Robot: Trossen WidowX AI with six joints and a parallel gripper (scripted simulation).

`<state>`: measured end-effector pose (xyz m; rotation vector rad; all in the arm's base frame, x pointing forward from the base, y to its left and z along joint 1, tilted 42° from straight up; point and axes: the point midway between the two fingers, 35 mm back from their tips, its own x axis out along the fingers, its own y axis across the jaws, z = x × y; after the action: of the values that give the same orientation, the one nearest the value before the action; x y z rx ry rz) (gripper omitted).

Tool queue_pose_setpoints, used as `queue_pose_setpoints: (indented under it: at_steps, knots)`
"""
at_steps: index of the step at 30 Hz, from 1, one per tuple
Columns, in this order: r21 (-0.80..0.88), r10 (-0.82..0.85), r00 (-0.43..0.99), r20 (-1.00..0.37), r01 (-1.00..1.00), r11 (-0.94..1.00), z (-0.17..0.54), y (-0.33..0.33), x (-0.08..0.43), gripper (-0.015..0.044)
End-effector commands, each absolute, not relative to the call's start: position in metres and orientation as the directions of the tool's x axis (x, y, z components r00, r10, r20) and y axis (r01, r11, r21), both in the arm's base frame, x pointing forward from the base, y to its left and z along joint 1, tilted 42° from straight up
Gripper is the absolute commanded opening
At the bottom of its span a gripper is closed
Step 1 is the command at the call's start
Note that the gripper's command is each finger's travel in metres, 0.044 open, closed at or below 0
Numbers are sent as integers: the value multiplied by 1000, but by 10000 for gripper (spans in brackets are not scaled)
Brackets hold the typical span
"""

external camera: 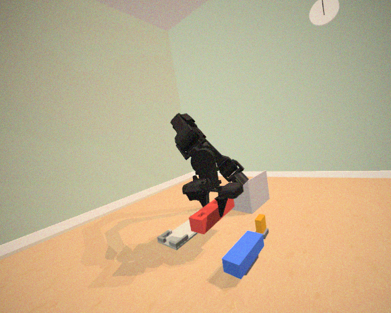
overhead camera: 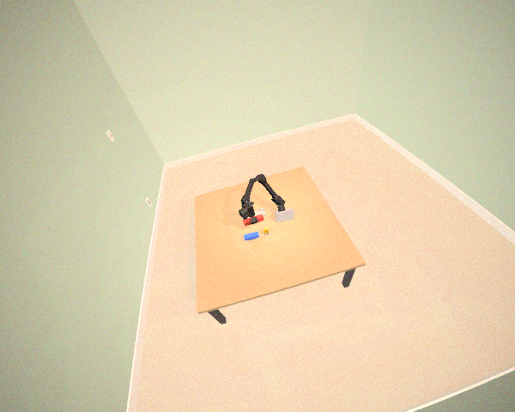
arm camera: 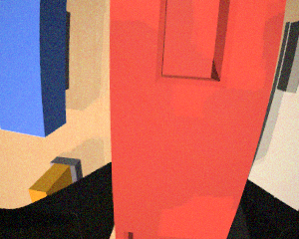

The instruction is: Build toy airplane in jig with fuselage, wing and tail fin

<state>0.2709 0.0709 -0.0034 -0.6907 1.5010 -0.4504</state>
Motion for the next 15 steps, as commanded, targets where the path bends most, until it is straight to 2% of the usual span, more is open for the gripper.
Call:
queue_pose_setpoints:
  at_steps: [1, 15]
  knots:
    - [-657, -658, 47, -751, -136, 741, 8, 82, 270, 0]
    - [-661, -661, 46, -749, -135, 738, 38, 103, 262, 0]
